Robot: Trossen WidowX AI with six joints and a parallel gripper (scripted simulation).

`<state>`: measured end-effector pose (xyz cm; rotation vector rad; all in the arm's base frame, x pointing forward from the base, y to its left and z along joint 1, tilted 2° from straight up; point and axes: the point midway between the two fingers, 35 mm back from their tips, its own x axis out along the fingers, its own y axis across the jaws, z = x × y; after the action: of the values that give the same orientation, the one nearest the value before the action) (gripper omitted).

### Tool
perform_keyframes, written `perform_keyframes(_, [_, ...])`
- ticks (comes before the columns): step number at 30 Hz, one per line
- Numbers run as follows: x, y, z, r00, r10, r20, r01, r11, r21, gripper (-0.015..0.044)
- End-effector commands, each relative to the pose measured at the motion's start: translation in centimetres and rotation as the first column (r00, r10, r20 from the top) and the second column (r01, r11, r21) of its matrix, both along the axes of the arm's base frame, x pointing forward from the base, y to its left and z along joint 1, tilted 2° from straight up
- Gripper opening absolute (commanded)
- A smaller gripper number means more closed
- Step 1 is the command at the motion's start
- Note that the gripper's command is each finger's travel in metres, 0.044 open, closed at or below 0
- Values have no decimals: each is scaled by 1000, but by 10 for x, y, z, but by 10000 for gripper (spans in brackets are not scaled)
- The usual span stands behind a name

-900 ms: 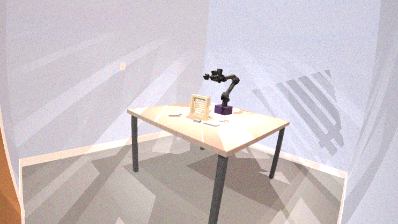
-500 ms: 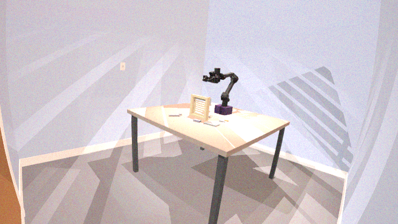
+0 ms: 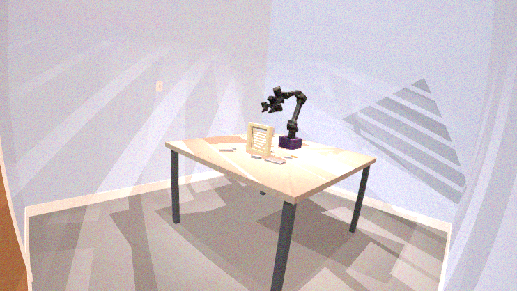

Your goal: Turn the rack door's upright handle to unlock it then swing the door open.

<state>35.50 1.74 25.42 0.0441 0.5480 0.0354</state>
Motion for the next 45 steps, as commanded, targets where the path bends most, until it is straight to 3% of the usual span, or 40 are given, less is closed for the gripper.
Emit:
perform_keyframes(1, [2, 4, -8, 996, 5, -89, -4, 1000, 11, 293])
perform_keyframes(15, [-4, 15, -43, 894, 13, -448, -6, 1000, 18, 293])
perform_keyframes(31, [-29, 26, -66, 627, -4, -779, 1, 1000, -4, 293])
perform_keyframes(35, [-36, 28, -68, 555, -12, -831, 2, 1000, -13, 293])
perform_keyframes(45, [-35, 28, -78, 553, -11, -833, -1, 1000, -14, 293])
